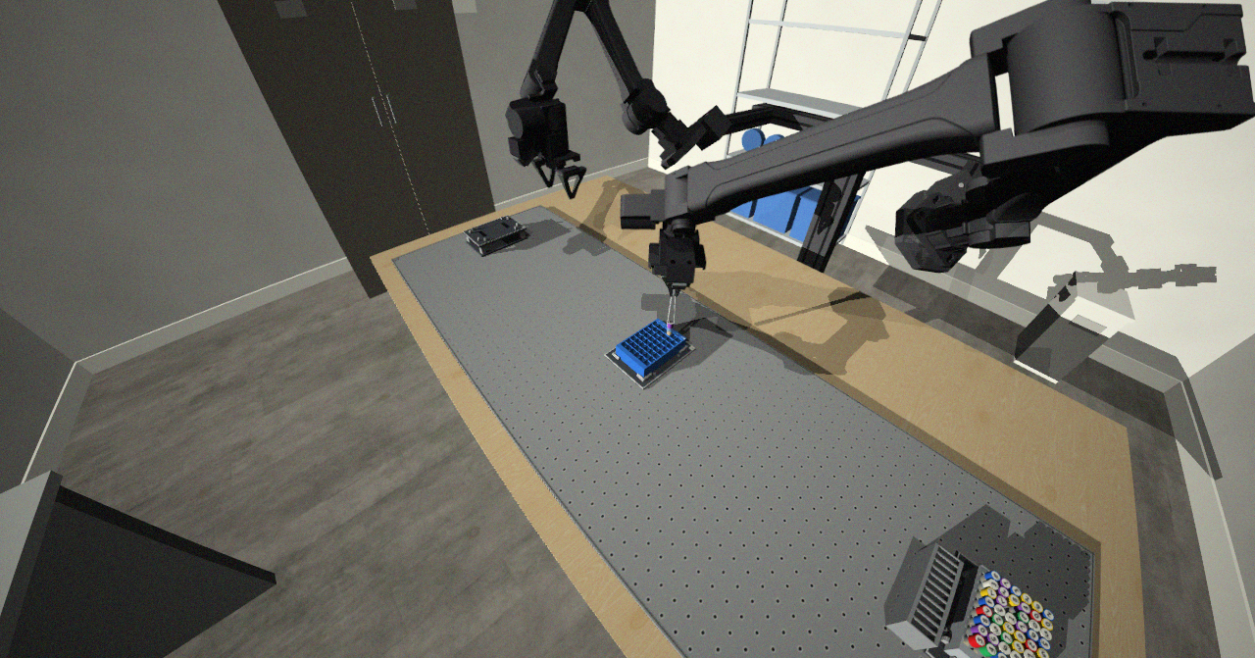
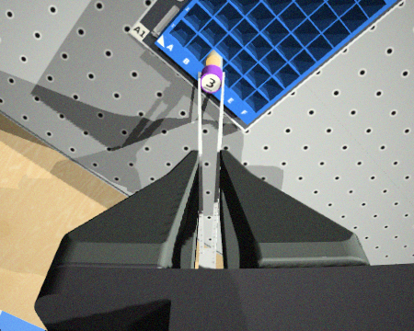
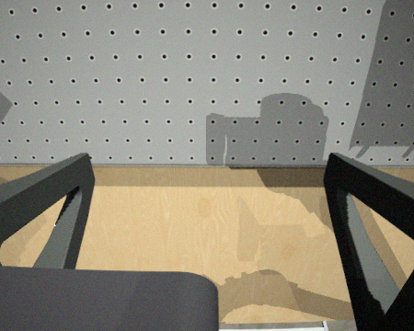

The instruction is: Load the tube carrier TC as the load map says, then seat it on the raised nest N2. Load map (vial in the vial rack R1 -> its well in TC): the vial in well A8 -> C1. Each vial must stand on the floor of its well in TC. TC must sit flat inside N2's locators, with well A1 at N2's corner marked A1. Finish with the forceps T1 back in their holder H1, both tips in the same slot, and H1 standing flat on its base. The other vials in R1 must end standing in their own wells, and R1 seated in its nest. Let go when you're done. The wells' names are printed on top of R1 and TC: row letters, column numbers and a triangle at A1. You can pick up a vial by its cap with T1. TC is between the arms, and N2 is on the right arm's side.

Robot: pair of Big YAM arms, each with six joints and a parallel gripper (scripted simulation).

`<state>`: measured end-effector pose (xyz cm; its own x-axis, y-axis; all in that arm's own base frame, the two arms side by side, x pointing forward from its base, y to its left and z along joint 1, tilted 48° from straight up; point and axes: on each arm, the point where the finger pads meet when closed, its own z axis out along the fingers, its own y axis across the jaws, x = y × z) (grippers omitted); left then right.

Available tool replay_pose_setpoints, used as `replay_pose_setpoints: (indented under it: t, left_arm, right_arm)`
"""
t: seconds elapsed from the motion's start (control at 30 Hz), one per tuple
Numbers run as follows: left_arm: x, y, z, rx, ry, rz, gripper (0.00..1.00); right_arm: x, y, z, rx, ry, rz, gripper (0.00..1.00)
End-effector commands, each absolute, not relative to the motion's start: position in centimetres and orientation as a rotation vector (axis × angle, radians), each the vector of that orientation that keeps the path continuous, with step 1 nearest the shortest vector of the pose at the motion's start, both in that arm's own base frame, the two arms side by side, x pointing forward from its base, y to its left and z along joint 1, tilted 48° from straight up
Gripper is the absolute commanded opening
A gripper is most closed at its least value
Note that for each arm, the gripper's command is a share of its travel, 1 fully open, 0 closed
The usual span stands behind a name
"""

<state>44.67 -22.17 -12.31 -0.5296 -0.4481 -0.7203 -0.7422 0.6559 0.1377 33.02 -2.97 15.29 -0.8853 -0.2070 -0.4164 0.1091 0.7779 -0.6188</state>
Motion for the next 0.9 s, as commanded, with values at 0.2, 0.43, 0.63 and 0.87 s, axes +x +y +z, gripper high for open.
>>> replay_pose_setpoints:
  t: [0.2, 0.43, 0.63, 0.87]
  left_arm:
    - [46.20, -22.35, -12.45, -0.935, 2.198, 0.553, 0.09]
    - [46.25, -22.38, -12.51, -0.934, 2.198, 0.551, 0.09]
    - [46.34, -22.12, -12.47, -0.938, 2.196, 0.552, 0.09]
    - [46.41, -22.31, -12.30, -0.937, 2.195, 0.547, 0.09]
  right_arm:
    - [33.50, -2.77, 16.06, -0.057, 2.486, -0.899, 1.00]
    - [33.50, -2.77, 16.06, -0.057, 2.486, -0.899, 1.00]
    - [33.50, -2.77, 16.06, -0.057, 2.486, -0.899, 1.00]
    - [33.50, -2.77, 16.06, -0.057, 2.486, -0.899, 1.00]
